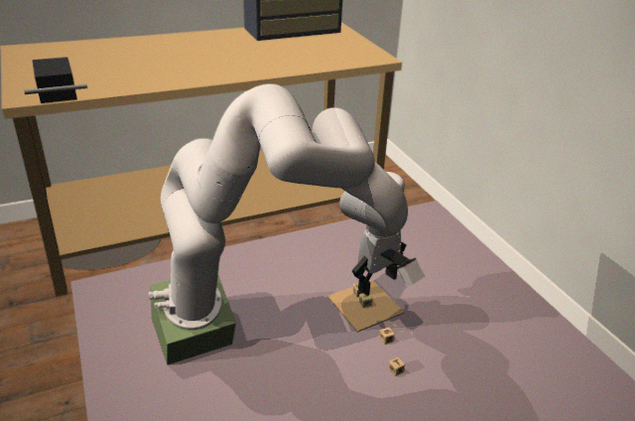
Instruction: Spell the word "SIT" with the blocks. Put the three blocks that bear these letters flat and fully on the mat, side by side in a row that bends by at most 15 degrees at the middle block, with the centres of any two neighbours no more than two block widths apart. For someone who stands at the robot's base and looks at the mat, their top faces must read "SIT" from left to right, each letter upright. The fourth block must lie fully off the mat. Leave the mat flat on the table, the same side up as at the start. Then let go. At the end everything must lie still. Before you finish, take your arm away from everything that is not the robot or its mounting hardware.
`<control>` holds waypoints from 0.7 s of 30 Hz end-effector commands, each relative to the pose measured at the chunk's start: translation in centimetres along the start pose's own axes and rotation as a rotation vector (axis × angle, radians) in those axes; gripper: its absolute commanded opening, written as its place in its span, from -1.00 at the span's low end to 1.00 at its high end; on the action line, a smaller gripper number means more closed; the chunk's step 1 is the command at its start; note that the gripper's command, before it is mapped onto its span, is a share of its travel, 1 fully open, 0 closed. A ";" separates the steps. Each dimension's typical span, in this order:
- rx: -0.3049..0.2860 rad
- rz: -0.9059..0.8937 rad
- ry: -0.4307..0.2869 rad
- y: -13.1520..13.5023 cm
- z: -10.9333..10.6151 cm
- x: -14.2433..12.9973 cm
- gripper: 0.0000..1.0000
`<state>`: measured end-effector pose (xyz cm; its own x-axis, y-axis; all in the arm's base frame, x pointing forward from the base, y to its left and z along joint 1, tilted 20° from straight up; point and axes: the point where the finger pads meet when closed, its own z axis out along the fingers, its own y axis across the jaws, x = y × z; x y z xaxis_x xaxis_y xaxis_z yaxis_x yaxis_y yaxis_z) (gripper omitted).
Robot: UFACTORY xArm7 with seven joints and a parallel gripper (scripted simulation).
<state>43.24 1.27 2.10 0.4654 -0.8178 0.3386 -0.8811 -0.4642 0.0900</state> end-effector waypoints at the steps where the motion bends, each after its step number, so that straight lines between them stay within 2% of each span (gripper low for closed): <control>1: 0.001 -0.130 -0.018 0.3 0.0 1.4 1.00; 21: 0.007 -0.558 -0.019 2.4 0.4 6.2 1.00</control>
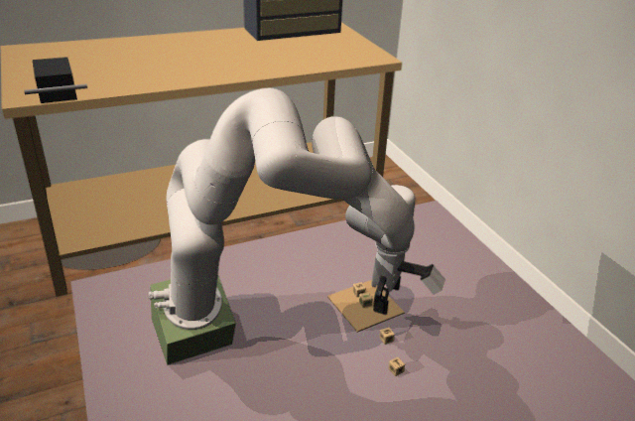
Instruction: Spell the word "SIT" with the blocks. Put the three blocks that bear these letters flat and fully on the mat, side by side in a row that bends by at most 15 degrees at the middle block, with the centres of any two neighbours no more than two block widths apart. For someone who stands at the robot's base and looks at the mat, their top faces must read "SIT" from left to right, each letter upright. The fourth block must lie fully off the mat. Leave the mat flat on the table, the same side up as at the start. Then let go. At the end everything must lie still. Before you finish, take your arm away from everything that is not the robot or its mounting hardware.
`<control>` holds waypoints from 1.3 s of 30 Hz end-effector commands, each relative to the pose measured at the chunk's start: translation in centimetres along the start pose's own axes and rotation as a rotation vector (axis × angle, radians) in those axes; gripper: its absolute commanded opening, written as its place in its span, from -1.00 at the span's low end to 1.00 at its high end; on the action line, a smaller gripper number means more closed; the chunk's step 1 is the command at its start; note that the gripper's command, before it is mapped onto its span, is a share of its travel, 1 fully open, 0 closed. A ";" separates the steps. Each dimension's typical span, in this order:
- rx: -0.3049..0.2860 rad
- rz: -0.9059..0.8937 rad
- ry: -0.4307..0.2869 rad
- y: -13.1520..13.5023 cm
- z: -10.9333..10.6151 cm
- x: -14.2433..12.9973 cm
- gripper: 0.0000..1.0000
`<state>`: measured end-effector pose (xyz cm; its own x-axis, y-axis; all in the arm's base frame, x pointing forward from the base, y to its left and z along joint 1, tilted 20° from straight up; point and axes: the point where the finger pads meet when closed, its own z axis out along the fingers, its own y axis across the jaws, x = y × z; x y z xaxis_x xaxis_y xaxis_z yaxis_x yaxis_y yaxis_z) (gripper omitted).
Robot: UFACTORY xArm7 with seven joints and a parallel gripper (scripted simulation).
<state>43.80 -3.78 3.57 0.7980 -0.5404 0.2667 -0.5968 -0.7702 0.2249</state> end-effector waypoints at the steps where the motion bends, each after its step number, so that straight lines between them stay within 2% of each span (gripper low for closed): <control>1: 0.010 -0.138 -0.016 1.2 0.0 1.1 1.00; 39: 0.006 -0.938 -0.007 9.8 0.5 6.2 1.00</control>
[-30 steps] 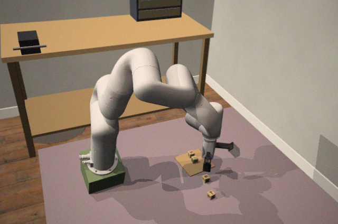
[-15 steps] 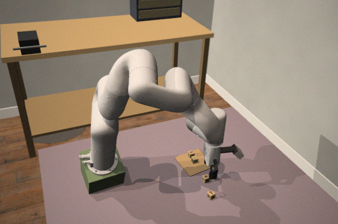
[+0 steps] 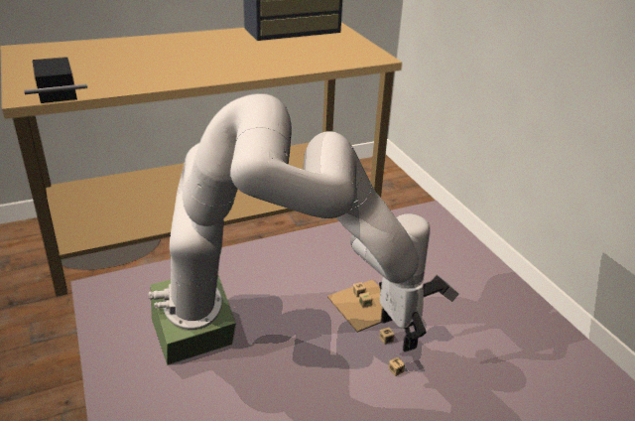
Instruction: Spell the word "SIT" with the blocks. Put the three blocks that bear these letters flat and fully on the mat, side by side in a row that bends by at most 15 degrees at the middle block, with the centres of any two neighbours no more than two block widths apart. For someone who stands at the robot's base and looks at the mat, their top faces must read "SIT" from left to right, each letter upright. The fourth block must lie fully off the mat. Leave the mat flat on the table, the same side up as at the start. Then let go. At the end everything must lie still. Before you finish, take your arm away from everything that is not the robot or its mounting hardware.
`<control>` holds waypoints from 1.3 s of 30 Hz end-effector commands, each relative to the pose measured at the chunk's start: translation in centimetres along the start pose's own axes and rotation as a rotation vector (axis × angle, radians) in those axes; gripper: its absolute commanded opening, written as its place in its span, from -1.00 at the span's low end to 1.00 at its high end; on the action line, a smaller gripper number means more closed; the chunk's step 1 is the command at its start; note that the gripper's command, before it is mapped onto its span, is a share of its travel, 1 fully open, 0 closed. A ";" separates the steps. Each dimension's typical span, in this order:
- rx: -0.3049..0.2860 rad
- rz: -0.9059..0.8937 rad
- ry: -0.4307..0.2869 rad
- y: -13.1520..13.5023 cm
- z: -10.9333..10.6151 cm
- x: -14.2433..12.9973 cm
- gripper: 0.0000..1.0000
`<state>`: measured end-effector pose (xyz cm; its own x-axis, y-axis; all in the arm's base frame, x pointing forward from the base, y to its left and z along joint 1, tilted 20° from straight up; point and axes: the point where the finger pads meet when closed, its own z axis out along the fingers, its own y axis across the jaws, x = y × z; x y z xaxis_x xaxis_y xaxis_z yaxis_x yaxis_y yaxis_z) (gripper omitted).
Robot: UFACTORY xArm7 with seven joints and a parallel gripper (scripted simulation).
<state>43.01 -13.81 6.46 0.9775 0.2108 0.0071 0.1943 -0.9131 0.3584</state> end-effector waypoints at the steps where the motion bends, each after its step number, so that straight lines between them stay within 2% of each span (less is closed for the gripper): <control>1: 0.018 -0.109 0.000 1.2 -0.1 -0.3 1.00; 9: 0.017 -0.130 0.000 1.4 -0.1 -0.4 1.00; 10: 0.017 -0.130 0.000 1.4 -0.1 -0.4 0.26; 39: 0.017 -0.130 0.000 1.4 -0.1 -0.4 0.26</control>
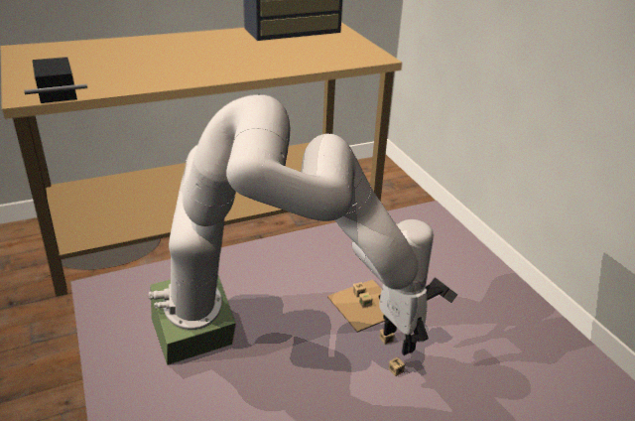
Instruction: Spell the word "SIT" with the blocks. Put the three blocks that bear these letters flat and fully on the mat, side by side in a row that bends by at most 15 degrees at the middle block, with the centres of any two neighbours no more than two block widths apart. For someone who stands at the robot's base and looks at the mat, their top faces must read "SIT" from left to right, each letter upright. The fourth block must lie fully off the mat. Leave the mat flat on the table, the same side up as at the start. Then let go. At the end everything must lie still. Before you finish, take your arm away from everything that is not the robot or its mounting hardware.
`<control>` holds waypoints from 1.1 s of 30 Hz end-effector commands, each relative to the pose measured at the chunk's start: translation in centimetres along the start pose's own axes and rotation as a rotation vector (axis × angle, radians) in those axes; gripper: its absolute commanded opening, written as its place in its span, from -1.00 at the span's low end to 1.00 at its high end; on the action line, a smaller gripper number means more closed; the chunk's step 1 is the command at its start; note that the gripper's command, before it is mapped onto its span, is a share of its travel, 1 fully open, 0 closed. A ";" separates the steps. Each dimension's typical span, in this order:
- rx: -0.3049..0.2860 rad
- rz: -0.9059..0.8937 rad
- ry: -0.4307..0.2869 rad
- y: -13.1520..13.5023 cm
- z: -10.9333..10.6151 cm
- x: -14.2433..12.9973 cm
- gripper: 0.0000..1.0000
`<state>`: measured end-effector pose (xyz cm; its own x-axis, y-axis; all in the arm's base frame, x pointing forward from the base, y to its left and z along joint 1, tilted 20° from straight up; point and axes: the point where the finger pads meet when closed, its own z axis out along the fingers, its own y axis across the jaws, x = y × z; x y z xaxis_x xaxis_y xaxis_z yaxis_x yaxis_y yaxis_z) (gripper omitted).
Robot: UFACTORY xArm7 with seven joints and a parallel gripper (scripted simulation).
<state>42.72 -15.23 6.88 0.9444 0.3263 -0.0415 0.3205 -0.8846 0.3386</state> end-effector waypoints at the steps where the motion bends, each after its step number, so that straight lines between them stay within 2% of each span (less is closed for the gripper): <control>1: -0.002 0.000 0.004 0.1 -0.1 0.1 0.26; 20: -0.001 0.000 0.003 0.1 0.3 0.1 0.26; 33: -0.001 0.000 0.003 0.1 2.0 0.2 0.26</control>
<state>42.84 -15.75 5.45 0.9443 0.3264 -0.0418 0.3208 -0.8848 0.3379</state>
